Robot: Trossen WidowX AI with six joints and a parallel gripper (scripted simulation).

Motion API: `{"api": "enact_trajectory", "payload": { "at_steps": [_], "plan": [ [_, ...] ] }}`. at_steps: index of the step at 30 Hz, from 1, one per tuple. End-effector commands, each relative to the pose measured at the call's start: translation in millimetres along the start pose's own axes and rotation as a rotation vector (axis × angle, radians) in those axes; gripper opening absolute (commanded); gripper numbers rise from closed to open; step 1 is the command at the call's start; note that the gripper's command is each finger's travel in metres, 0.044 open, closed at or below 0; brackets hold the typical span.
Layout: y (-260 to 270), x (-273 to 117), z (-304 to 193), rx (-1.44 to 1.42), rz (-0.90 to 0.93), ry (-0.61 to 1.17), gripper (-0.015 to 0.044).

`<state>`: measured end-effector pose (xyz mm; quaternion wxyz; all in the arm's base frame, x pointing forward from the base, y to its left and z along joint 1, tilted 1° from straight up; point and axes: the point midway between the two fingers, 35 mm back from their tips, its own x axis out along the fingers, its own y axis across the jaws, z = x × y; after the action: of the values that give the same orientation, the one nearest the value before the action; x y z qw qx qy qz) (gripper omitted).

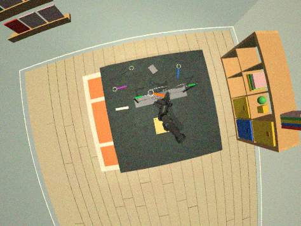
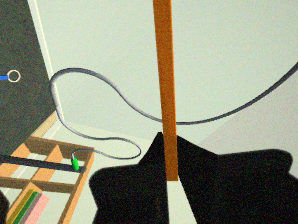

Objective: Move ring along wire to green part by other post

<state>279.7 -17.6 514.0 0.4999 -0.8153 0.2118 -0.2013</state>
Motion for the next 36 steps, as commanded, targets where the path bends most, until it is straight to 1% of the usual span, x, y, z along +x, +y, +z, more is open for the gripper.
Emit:
{"api": "enact_trajectory", "payload": {
  "at_steps": [1,17,36],
  "plan": [
    [12.4,-3.3,2.0,0.056,0.029,0.027,-0.015],
    [69.7,-4.2,14.0,0.384,0.199,0.001,-0.015],
    [127.7,-14.9,51.9,0.787,0.408,-0.058,-0.015]
  ]
}}
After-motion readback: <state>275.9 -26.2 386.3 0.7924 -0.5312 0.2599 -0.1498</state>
